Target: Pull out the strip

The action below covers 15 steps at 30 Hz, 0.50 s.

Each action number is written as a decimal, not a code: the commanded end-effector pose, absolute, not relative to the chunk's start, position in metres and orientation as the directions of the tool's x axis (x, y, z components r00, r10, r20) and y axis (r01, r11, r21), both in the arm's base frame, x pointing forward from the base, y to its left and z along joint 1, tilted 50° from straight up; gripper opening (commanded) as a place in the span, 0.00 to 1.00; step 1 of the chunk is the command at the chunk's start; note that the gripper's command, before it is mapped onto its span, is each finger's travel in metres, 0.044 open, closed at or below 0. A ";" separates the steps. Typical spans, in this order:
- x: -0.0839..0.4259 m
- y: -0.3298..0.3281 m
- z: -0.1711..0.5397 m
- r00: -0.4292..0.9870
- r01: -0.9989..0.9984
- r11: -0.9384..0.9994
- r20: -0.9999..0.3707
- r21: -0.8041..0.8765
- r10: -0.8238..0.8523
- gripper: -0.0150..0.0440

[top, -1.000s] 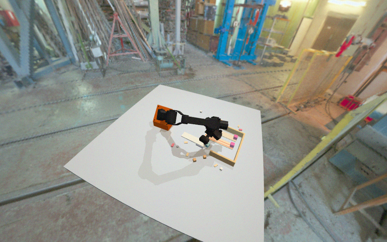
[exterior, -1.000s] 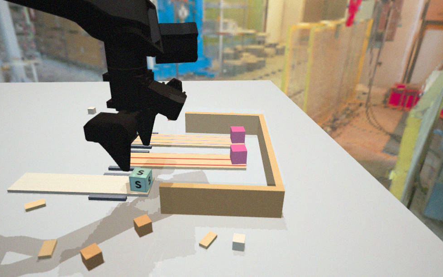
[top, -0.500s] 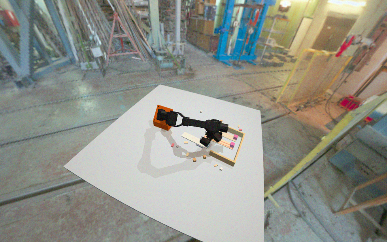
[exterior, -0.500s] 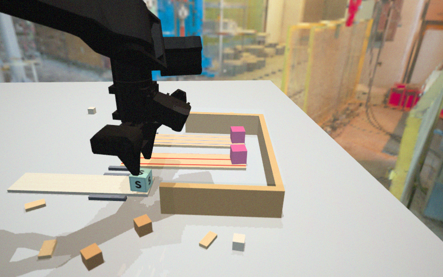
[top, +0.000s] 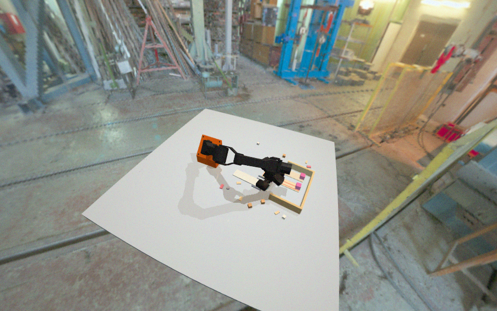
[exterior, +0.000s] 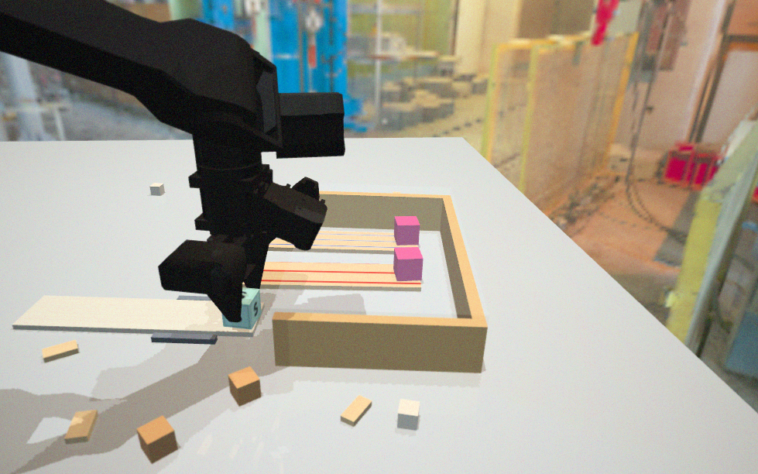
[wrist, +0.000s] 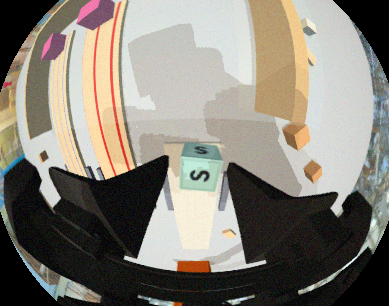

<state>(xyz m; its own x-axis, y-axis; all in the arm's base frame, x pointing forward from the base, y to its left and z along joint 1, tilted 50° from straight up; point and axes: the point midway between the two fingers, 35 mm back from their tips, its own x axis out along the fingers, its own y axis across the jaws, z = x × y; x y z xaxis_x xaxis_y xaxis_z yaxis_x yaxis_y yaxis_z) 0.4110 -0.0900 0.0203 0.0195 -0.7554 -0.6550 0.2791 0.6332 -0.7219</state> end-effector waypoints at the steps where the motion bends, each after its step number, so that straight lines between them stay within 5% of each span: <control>1: 0.408 -0.096 0.015 0.014 0.270 0.629 -0.651 -0.729 -0.759 0.68; 8: 0.408 -0.099 0.013 0.014 0.270 0.629 -0.650 -0.729 -0.760 0.68; 12: 0.410 -0.098 0.014 0.017 0.279 0.631 -0.654 -0.724 -0.757 0.50; 15: 0.410 -0.098 0.014 0.017 0.279 0.631 -0.654 -0.724 -0.757 0.47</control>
